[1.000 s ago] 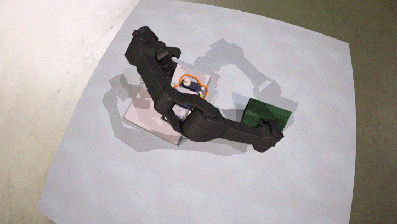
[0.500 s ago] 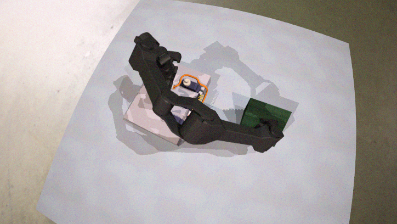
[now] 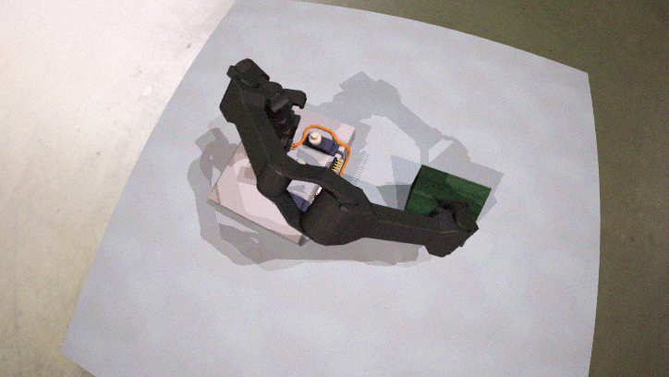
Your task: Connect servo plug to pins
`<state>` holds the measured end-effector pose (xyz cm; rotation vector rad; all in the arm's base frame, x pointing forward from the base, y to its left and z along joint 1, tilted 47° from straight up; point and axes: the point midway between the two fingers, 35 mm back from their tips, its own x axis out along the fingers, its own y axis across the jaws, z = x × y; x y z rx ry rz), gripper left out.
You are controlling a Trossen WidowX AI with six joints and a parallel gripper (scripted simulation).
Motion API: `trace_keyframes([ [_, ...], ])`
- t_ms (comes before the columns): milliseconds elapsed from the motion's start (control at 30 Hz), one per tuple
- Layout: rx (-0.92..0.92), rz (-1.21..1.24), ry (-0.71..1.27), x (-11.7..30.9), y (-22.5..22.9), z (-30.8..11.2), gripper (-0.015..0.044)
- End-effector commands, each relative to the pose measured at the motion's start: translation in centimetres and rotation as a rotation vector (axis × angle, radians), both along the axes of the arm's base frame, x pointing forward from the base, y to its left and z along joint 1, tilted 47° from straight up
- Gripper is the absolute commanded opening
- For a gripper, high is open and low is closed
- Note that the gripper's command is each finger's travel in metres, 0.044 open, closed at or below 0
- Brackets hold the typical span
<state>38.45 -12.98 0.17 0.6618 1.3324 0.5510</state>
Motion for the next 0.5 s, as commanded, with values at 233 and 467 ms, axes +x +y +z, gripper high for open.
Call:
trace_keyframes([
  [233, -0.001, -0.005, 0.001, -0.3, -2.3, 2.1, 0.0000],
  [467, 0.000, -0.004, 0.001, -0.9, -4.1, 4.0, 0.0000],
])
